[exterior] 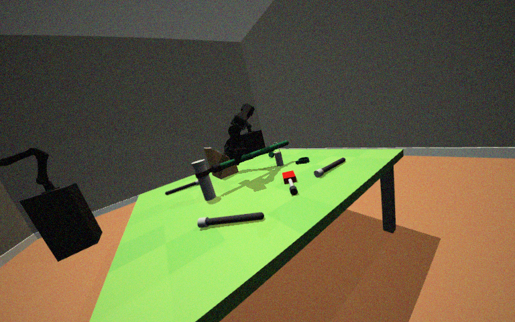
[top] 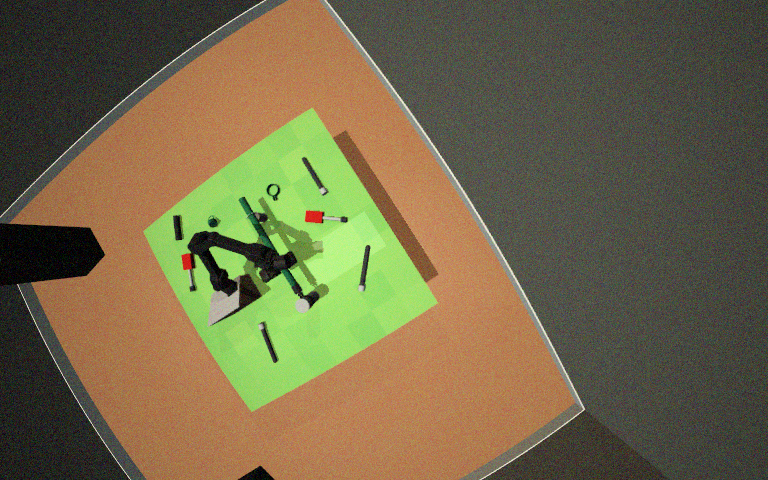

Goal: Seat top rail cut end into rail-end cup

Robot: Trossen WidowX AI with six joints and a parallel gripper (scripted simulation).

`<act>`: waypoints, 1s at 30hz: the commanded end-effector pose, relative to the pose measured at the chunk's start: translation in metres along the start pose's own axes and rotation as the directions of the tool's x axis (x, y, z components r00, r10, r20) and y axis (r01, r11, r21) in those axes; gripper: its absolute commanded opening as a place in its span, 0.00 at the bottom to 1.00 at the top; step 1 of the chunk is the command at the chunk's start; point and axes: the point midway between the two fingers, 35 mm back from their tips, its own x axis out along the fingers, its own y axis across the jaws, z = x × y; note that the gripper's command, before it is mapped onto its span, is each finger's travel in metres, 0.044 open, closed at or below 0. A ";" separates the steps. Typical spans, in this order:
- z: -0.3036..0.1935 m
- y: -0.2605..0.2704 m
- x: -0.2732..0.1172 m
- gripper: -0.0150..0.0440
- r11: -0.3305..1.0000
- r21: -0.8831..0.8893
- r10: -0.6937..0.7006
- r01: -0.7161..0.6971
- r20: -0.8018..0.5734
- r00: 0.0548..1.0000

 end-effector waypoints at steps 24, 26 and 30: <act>0.027 0.006 -0.090 1.00 1.000 -0.003 -0.003 0.003 -0.002 1.000; 0.027 0.006 -0.090 1.00 1.000 -0.003 -0.003 0.003 -0.002 1.000; 0.027 0.006 -0.090 1.00 1.000 -0.003 -0.003 0.003 -0.002 1.000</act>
